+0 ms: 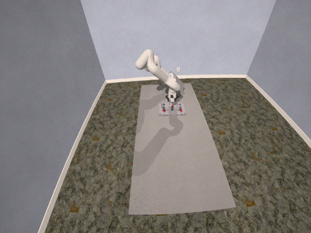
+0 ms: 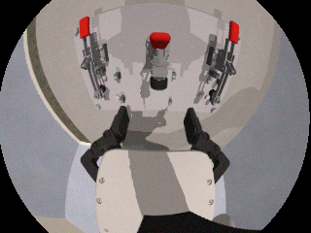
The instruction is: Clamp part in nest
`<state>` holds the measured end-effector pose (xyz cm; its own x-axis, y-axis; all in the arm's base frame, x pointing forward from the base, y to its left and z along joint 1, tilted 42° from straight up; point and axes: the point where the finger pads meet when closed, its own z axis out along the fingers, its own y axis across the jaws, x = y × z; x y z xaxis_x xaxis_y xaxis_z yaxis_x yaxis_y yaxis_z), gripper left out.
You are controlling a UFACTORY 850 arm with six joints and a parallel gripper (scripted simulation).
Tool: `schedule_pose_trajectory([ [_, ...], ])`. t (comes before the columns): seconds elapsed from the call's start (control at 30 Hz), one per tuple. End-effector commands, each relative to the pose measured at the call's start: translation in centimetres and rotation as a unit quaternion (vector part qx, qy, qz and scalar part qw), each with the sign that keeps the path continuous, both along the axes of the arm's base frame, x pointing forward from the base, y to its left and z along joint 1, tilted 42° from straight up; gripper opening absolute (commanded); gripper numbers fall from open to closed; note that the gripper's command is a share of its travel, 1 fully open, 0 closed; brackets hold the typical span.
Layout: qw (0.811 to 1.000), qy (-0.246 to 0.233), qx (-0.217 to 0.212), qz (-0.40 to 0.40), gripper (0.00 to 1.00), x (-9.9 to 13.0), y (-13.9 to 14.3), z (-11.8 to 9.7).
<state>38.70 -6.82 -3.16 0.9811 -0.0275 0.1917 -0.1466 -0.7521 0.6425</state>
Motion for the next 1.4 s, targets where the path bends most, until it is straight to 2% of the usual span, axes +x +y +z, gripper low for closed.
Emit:
schedule_pose_trajectory([
  [0.0,1.0,0.0,0.0,0.0,1.0,0.0,0.2,0.2],
  [0.47,1.0,0.0,0.0,0.0,1.0,0.0,0.2,0.2],
  [0.5,1.0,0.0,0.0,0.0,0.47,0.0,0.2,0.2],
  [0.63,1.0,0.0,0.0,0.0,0.47,-0.1,0.7,0.8],
  [0.83,1.0,0.0,0.0,0.0,0.47,-0.6,3.5,3.9],
  [0.9,1.0,0.0,0.0,0.0,0.47,-0.6,3.5,3.9],
  [1.13,1.0,0.0,0.0,0.0,0.47,-1.3,6.8,7.7],
  [1.37,1.0,0.0,0.0,0.0,0.47,-1.4,7.5,8.5],
])
